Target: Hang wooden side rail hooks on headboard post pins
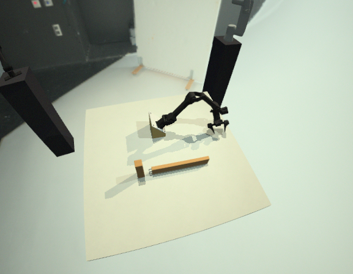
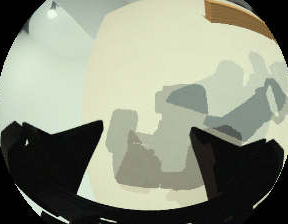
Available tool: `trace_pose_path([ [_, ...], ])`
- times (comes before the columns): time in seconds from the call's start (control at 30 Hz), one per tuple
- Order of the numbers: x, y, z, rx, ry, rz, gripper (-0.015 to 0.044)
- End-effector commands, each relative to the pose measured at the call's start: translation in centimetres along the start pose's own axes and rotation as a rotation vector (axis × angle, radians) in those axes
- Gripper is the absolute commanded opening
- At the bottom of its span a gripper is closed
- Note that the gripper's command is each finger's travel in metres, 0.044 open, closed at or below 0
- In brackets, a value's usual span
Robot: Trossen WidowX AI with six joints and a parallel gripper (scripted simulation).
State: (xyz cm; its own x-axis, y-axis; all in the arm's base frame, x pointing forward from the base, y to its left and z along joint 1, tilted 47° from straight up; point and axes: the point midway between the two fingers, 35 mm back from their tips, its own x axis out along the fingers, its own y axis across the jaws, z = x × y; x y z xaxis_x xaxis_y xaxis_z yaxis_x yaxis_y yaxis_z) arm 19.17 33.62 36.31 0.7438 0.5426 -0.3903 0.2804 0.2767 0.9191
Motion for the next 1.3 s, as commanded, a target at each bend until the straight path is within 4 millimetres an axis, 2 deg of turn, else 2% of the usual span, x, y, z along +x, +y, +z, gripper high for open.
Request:
trace_pose_path([
  [0.0,1.5,-0.1,1.5,-0.022,-0.022,0.002,0.0440],
  [0.3,5.3,-0.7,6.3,-0.084,-0.091,0.007,0.0440],
  [0.6,8.1,-1.4,12.0,-0.160,-0.162,0.014,0.0440],
  [0.97,10.2,-3.1,19.6,-0.263,-0.254,0.016,0.0440],
  [1.27,11.0,-5.3,26.0,-0.353,-0.333,0.005,0.0440],
])
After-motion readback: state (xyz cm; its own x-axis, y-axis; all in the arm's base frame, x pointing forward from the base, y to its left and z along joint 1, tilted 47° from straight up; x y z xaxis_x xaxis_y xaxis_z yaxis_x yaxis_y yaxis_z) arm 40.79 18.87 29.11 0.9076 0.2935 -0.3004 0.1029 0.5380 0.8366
